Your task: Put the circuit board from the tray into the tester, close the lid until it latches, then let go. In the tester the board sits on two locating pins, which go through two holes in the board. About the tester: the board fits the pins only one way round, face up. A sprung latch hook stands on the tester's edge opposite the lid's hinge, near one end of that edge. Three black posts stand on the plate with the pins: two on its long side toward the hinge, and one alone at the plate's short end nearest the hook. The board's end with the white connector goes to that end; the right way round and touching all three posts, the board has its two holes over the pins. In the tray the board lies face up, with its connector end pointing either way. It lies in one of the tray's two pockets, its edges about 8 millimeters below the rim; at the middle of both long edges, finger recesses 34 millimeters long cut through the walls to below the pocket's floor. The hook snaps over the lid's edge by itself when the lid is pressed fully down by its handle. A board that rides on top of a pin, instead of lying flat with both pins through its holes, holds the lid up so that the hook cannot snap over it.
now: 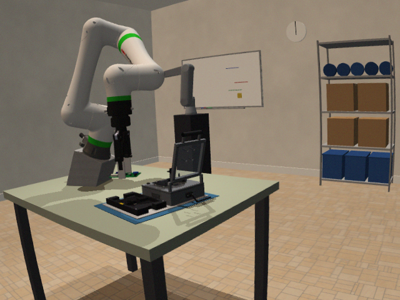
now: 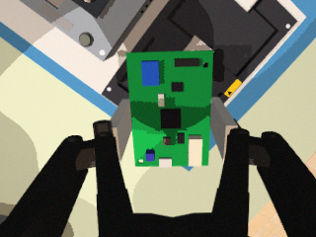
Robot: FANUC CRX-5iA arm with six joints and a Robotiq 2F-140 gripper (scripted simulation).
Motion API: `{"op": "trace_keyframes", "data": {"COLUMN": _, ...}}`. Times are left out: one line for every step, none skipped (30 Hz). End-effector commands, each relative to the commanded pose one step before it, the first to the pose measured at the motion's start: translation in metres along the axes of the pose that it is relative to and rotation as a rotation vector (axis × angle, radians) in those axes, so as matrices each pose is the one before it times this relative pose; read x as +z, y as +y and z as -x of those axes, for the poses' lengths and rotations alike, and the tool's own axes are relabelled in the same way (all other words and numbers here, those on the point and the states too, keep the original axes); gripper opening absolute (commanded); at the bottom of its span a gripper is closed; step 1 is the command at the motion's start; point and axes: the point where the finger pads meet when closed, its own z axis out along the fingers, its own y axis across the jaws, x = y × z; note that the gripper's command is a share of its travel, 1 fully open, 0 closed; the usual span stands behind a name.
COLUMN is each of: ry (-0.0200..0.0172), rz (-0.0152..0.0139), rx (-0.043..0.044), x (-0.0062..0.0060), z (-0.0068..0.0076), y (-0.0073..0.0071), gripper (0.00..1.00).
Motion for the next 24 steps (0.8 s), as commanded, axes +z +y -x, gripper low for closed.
{"op": "trace_keyframes", "data": {"ry": -0.00473, "rz": 0.00389, "rx": 0.10964, "x": -0.00016, "z": -0.00008, "y": 0.00016, "gripper": 0.46}}
{"op": "trace_keyframes", "data": {"ry": 0.0, "rz": 0.0, "rx": 0.02458, "x": 0.0, "z": 0.0, "y": 0.0, "gripper": 0.46}}
{"op": "trace_keyframes", "data": {"ry": 0.0, "rz": 0.0, "rx": 0.02476, "x": 0.0, "z": 0.0, "y": 0.0, "gripper": 0.46}}
{"op": "trace_keyframes", "data": {"ry": 0.0, "rz": 0.0, "rx": 0.0, "x": 0.0, "z": 0.0, "y": 0.0, "gripper": 0.46}}
{"op": "trace_keyframes", "data": {"ry": 0.0, "rz": 0.0, "rx": 0.0, "x": 0.0, "z": 0.0, "y": 0.0, "gripper": 0.46}}
{"op": "trace_keyframes", "data": {"ry": 0.0, "rz": 0.0, "rx": 0.02494, "x": 0.0, "z": 0.0, "y": 0.0, "gripper": 0.46}}
{"op": "trace_keyframes", "data": {"ry": 0.0, "rz": 0.0, "rx": 0.0251, "x": 0.0, "z": 0.0, "y": 0.0, "gripper": 0.46}}
{"op": "trace_keyframes", "data": {"ry": 0.0, "rz": 0.0, "rx": 0.02526, "x": 0.0, "z": 0.0, "y": 0.0, "gripper": 0.46}}
{"op": "trace_keyframes", "data": {"ry": 0.0, "rz": 0.0, "rx": 0.02541, "x": 0.0, "z": 0.0, "y": 0.0, "gripper": 0.46}}
{"op": "trace_keyframes", "data": {"ry": 0.0, "rz": 0.0, "rx": 0.02555, "x": 0.0, "z": 0.0, "y": 0.0, "gripper": 0.46}}
{"op": "trace_keyframes", "data": {"ry": 0.0, "rz": 0.0, "rx": 0.02568, "x": 0.0, "z": 0.0, "y": 0.0, "gripper": 0.46}}
{"op": "trace_keyframes", "data": {"ry": 0.0, "rz": 0.0, "rx": 0.0258, "x": 0.0, "z": 0.0, "y": 0.0, "gripper": 0.46}}
{"op": "trace_keyframes", "data": {"ry": 0.0, "rz": 0.0, "rx": 0.02592, "x": 0.0, "z": 0.0, "y": 0.0, "gripper": 0.46}}
{"op": "trace_keyframes", "data": {"ry": 0.0, "rz": 0.0, "rx": 0.02603, "x": 0.0, "z": 0.0, "y": 0.0, "gripper": 0.46}}
{"op": "trace_keyframes", "data": {"ry": 0.0, "rz": 0.0, "rx": 0.02613, "x": 0.0, "z": 0.0, "y": 0.0, "gripper": 0.46}}
{"op": "trace_keyframes", "data": {"ry": 0.0, "rz": 0.0, "rx": 0.02622, "x": 0.0, "z": 0.0, "y": 0.0, "gripper": 0.46}}
{"op": "trace_keyframes", "data": {"ry": 0.0, "rz": 0.0, "rx": 0.0263, "x": 0.0, "z": 0.0, "y": 0.0, "gripper": 0.46}}
{"op": "trace_keyframes", "data": {"ry": 0.0, "rz": 0.0, "rx": 0.02637, "x": 0.0, "z": 0.0, "y": 0.0, "gripper": 0.46}}
{"op": "trace_keyframes", "data": {"ry": 0.0, "rz": 0.0, "rx": 0.02644, "x": 0.0, "z": 0.0, "y": 0.0, "gripper": 0.46}}
{"op": "trace_keyframes", "data": {"ry": 0.0, "rz": 0.0, "rx": 0.0265, "x": 0.0, "z": 0.0, "y": 0.0, "gripper": 0.46}}
{"op": "trace_keyframes", "data": {"ry": 0.0, "rz": 0.0, "rx": 0.0, "x": 0.0, "z": 0.0, "y": 0.0, "gripper": 0.46}}
{"op": "trace_keyframes", "data": {"ry": 0.0, "rz": 0.0, "rx": 0.0, "x": 0.0, "z": 0.0, "y": 0.0, "gripper": 0.46}}
{"op": "trace_keyframes", "data": {"ry": 0.0, "rz": 0.0, "rx": 0.02654, "x": 0.0, "z": 0.0, "y": 0.0, "gripper": 0.46}}
{"op": "trace_keyframes", "data": {"ry": 0.0, "rz": 0.0, "rx": 0.02658, "x": 0.0, "z": 0.0, "y": 0.0, "gripper": 0.46}}
